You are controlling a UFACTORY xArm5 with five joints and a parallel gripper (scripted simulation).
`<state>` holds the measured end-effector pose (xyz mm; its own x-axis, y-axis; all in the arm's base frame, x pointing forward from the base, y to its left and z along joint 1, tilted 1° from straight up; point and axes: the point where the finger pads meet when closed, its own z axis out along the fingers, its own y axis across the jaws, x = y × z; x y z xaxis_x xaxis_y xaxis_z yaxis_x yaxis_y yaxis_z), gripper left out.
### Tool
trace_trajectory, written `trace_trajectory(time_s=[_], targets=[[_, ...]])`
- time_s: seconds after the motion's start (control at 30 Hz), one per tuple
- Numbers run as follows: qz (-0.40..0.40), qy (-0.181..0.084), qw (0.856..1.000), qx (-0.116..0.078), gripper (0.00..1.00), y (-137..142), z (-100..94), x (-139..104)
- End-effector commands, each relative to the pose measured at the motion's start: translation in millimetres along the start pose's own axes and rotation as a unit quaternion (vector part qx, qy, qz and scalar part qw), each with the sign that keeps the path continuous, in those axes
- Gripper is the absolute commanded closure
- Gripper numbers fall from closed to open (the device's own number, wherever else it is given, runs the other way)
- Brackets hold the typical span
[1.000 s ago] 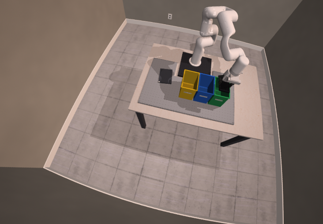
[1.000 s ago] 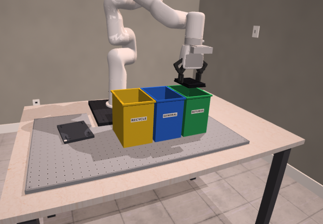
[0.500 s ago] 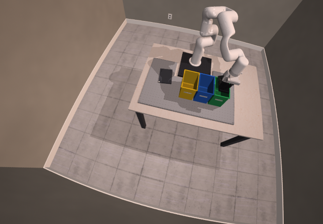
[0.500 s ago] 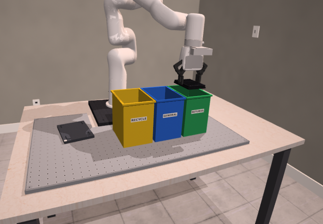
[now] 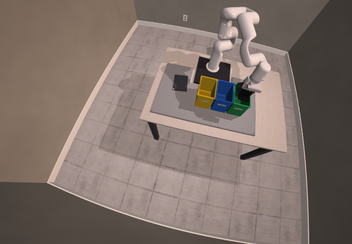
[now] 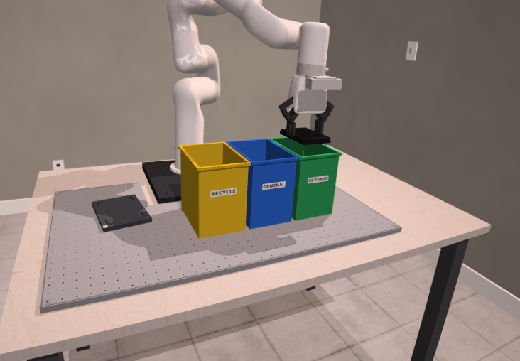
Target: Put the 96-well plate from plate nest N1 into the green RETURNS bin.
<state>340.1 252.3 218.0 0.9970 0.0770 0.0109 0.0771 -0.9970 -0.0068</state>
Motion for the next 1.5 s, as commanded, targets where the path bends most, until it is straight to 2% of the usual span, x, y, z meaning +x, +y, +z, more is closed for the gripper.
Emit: trace_trajectory(time_s=[0.0,1.47], targets=[[0.0,0.002,1.0,0.001,1.0,-0.5,-1.2,0.9],[0.0,0.002,1.0,0.001,1.0,-0.6,5.5,0.8]])
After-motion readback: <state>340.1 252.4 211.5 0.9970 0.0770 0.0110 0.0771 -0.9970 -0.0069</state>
